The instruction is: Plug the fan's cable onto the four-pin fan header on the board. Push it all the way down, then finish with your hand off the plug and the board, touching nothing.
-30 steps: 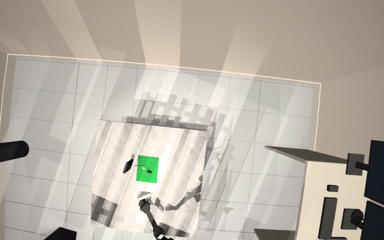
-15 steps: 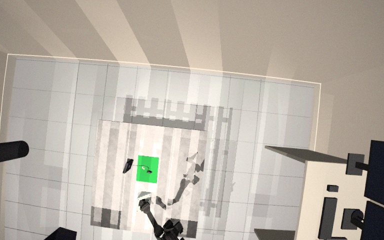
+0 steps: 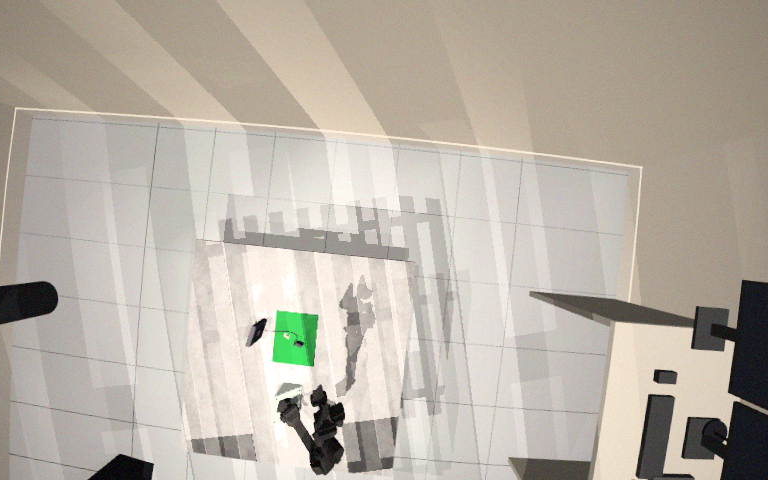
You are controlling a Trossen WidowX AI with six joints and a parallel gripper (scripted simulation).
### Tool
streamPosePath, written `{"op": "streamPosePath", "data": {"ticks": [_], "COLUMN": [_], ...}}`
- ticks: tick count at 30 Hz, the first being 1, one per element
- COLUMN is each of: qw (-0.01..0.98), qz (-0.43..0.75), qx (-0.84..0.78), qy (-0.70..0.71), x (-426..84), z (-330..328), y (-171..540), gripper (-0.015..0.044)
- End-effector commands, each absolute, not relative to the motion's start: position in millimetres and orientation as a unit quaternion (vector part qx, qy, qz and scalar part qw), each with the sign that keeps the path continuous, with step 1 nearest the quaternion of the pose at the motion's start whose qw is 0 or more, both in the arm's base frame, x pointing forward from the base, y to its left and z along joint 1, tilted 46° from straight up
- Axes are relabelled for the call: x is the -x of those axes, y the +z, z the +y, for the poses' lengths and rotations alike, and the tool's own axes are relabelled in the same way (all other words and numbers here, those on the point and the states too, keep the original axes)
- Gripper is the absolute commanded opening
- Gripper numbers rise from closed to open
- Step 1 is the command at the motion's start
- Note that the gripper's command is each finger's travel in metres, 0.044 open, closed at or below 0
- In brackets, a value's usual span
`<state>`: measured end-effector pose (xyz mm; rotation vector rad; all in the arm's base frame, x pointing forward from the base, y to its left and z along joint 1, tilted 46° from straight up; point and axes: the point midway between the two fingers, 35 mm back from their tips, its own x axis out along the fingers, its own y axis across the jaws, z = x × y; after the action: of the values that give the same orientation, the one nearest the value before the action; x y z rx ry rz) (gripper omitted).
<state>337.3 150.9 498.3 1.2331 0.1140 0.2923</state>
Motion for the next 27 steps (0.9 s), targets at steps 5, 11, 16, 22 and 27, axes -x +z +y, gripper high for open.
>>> {"op": "streamPosePath", "data": {"ticks": [5, 11, 16, 22, 27], "qw": [0.915, 0.937, 0.897, 0.739, 0.489], "qz": [0.195, 0.316, 0.430, 0.565, 0.650], "qx": [-0.352, -0.137, 0.079, 0.365, 0.580], "qy": [0.010, -0.049, -0.070, -0.043, 0.033], "x": [-388.5, -398.7, -390.6, -362.3, -330.7], "z": [170.9, 170.4, 159.4, 133.2, 104.5], "y": [371.3, 277.7, 200.8, 121.2, 76.0], "gripper": [0.0440, 0.0440, 0.0440, 0.0440, 0.0440]}}
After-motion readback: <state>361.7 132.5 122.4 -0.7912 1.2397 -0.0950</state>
